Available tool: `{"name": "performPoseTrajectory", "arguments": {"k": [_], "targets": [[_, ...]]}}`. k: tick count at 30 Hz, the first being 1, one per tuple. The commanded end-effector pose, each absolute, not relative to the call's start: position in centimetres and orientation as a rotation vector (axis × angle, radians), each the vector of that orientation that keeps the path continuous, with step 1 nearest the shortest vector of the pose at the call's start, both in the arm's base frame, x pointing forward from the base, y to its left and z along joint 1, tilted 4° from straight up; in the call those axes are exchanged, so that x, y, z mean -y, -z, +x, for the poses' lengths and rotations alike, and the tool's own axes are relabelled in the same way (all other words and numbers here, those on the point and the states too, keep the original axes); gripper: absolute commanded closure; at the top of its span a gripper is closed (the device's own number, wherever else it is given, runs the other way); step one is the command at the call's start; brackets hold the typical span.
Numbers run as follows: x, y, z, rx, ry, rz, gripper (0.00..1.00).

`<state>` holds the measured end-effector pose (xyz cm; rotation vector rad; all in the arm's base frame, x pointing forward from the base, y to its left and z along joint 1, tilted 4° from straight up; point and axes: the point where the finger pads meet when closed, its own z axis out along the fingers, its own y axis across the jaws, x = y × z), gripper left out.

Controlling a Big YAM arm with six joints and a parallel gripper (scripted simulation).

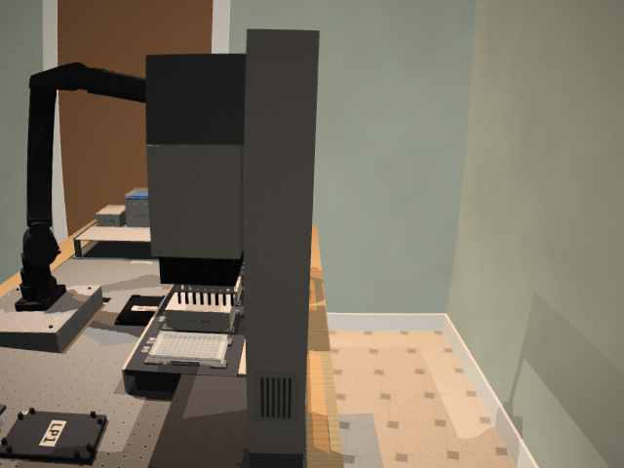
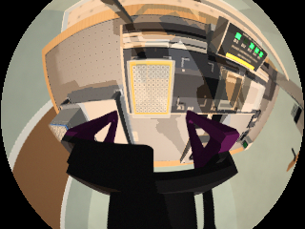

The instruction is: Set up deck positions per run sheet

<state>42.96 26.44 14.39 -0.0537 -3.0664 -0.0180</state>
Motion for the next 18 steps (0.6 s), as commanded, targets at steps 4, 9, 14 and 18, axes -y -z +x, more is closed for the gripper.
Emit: {"name": "performPoseTrajectory", "arguments": {"k": [4,9,14,18], "targets": [[-27.4,-13.3,43.0,3.077,0.024,-0.05,0.0],[-27.4,-12.6,42.9,3.077,0.025,-0.05,0.0],[-27.4,-11.8,42.9,3.077,0.025,-0.05,0.0],[-27.4,-11.1,42.8,3.077,0.025,-0.05,0.0]]}}
